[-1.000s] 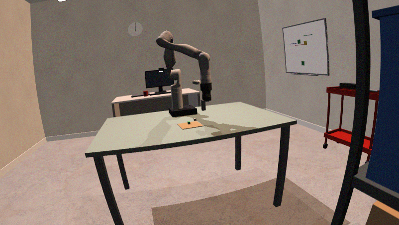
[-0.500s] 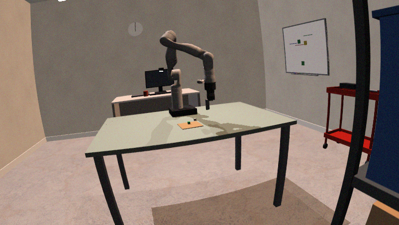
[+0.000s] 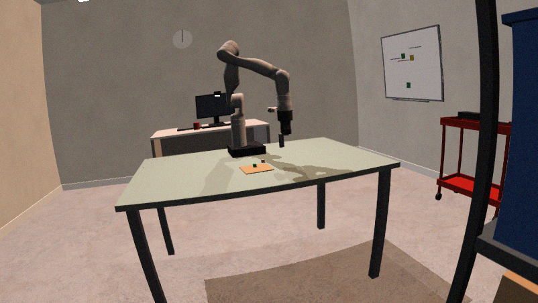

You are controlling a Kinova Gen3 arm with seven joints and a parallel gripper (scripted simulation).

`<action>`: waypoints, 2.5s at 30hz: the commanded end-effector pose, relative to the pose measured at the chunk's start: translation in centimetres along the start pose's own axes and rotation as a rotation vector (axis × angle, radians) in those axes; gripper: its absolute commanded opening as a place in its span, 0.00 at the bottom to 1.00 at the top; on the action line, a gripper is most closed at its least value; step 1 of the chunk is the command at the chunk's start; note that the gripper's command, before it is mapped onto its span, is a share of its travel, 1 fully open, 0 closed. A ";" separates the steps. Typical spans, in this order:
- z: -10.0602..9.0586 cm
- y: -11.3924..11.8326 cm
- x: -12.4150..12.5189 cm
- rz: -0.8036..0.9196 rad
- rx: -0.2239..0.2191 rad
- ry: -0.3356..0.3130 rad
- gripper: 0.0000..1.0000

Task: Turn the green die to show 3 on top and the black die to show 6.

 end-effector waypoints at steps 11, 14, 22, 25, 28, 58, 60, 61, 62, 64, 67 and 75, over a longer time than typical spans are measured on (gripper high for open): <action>0.0 0.0 0.1 -0.001 0.000 -0.030 0.34; 0.1 0.0 0.4 -0.001 0.000 -0.071 0.34; 0.3 0.0 1.7 -0.001 0.001 -0.280 0.34; 0.5 0.0 2.4 -0.001 0.001 -0.397 0.34; 0.7 0.0 2.6 -0.002 -0.001 -0.439 0.34; 3.0 0.0 5.7 -0.001 0.001 -1.083 0.34; 3.0 0.0 5.7 -0.001 0.001 -1.083 0.34; 3.0 0.0 5.7 -0.001 0.001 -1.083 0.34; 3.0 0.0 5.7 -0.001 0.001 -1.083 0.34; 3.1 0.0 5.7 -0.001 0.001 -1.083 0.34; 3.4 0.0 5.7 -0.001 0.001 -1.083 0.34; 5.8 0.0 5.7 -0.001 0.001 -1.083 0.34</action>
Point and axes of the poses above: the point where the finger pads meet when closed, its own z axis out along the fingers, its own y axis across the jaws, x = y × z, the point moved 5 cm from there along -z, back along the fingers
